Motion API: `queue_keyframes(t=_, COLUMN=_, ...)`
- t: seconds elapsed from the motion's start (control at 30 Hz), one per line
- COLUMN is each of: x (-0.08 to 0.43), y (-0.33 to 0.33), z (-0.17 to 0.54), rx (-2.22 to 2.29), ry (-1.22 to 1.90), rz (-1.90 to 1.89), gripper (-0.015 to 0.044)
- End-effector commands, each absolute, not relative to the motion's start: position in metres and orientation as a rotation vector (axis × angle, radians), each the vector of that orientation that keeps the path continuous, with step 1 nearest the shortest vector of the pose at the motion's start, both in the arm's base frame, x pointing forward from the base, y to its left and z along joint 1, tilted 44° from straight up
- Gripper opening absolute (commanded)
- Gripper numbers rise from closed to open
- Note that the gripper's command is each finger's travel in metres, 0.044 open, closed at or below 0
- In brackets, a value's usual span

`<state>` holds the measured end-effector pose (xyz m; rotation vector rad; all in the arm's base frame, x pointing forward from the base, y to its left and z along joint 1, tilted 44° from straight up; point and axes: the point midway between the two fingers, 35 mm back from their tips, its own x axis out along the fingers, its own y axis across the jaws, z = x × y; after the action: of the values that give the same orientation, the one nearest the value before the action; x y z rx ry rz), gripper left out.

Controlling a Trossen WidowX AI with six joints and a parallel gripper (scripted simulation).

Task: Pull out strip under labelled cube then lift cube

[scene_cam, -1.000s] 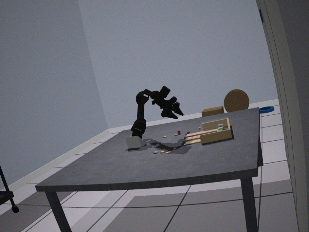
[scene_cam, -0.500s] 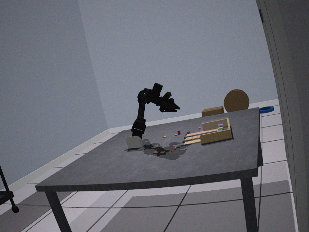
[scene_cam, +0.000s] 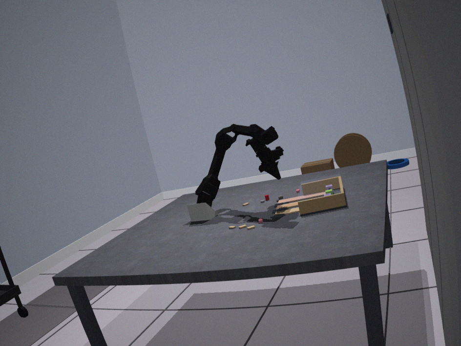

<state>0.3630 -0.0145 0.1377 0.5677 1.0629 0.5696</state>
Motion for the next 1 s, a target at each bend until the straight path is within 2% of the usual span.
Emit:
queue_keyframes(t=0.0, x=0.359, y=0.032, z=0.134, rx=0.434, ry=1.327, rz=0.728, gripper=0.0000)
queue_keyframes(t=0.97, x=0.361, y=0.061, z=0.112, rx=0.413, ry=1.360, rz=0.751, gripper=0.0000)
